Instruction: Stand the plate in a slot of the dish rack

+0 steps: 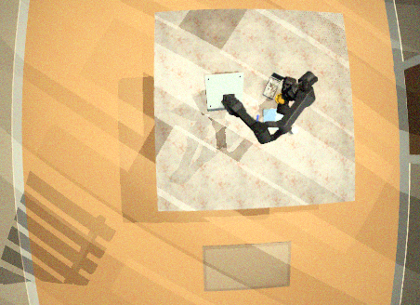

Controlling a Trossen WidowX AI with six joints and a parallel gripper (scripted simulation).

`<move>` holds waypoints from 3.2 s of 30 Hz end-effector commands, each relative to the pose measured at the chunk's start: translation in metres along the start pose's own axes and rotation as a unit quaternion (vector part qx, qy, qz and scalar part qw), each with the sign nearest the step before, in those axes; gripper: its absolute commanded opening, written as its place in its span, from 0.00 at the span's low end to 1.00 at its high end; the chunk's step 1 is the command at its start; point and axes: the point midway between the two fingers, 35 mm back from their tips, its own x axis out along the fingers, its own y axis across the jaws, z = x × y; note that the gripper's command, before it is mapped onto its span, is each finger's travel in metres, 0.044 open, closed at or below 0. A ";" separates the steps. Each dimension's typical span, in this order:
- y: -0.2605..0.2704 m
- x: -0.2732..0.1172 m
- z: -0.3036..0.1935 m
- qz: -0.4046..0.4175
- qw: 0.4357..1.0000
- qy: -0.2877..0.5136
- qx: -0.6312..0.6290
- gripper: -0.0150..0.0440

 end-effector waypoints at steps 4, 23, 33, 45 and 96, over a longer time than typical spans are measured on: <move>0.014 0.004 -0.032 -0.006 0.996 0.003 0.086 0.25; 0.019 0.041 -0.043 0.059 0.992 0.106 -0.035 0.25; 0.023 0.063 -0.050 0.135 0.972 0.155 -0.118 0.25; 0.029 0.085 -0.057 0.242 0.932 0.173 -0.208 0.25; 0.027 0.138 -0.047 0.532 0.685 -0.231 -0.441 0.25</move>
